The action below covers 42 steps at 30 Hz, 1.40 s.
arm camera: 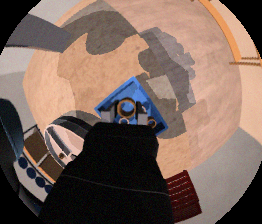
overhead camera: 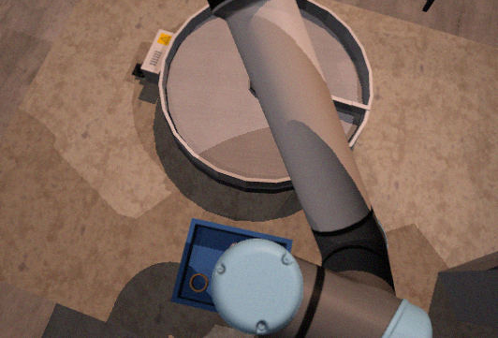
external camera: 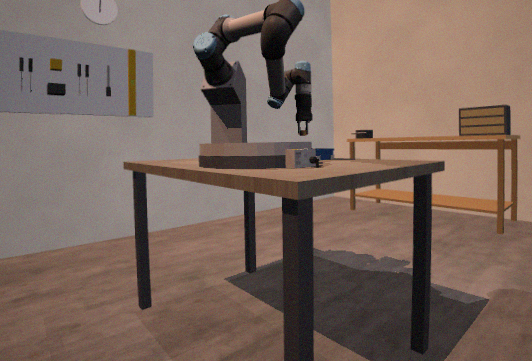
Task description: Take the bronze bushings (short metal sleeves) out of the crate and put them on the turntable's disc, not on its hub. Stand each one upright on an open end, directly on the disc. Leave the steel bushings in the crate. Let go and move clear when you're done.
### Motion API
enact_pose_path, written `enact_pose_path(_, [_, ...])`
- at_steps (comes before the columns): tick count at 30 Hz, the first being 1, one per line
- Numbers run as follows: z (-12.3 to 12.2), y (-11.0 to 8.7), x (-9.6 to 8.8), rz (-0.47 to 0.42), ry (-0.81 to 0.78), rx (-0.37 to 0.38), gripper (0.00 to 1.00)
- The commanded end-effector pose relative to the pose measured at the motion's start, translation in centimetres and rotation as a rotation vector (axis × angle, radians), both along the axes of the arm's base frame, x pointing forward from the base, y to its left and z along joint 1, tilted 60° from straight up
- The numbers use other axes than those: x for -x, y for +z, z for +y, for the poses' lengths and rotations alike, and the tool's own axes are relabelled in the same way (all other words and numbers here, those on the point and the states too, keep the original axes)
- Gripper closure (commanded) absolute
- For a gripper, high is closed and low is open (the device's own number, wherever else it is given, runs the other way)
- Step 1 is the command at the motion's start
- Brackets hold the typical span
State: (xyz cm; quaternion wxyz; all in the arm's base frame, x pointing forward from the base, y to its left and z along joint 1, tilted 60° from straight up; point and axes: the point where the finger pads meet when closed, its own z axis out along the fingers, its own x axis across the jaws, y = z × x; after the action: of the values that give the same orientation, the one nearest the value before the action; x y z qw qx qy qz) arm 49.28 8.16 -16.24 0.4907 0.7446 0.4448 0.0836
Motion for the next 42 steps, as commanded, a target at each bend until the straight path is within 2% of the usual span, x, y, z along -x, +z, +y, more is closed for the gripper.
enact_pose_path(1, [-0.6, 0.6, 0.2, 0.001, -0.001, -0.001, 1.00])
enact_pose_path(8, [-1.5, 1.7, 0.3, 0.001, -0.001, 0.000, 1.00])
enact_pose_path(18, [-4.8, 5.3, 0.9, 0.001, -0.001, 0.000, 1.00])
enact_pose_path(20, [-4.8, 5.3, 0.9, 0.001, -0.001, 0.000, 1.00])
enact_pose_path(35, [-12.0, 13.2, 2.3, 0.000, -0.001, 0.000, 1.00])
enact_pose_path(37, [-12.0, 13.2, 2.3, 0.000, -0.001, 0.000, 1.00])
enact_pose_path(42, [-14.2, 15.6, 2.7, 0.000, -0.001, 0.000, 1.00])
